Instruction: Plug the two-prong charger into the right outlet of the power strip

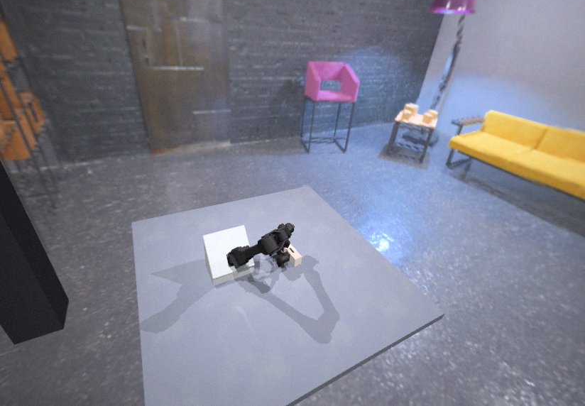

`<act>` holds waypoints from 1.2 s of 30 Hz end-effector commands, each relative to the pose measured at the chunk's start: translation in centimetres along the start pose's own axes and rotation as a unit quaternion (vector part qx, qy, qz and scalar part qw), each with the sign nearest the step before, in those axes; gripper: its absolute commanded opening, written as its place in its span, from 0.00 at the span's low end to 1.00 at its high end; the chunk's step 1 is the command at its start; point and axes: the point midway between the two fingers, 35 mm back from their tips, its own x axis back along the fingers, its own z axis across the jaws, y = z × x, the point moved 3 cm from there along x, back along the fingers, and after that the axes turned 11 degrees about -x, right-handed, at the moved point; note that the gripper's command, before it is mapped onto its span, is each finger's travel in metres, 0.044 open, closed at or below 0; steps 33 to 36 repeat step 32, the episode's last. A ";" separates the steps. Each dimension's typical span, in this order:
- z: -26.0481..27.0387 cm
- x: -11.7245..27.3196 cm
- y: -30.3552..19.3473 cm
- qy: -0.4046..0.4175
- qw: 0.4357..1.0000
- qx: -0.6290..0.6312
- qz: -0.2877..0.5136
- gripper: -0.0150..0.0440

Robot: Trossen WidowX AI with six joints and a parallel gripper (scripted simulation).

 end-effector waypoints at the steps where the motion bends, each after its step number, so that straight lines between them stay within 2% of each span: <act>1: 0.0 2.5 0.3 0.016 0.995 0.003 -0.095 1.00; 8: 0.0 6.6 0.0 0.051 0.964 -0.001 -0.260 1.00; 36: 0.0 6.7 0.0 0.052 0.963 -0.002 -0.264 1.00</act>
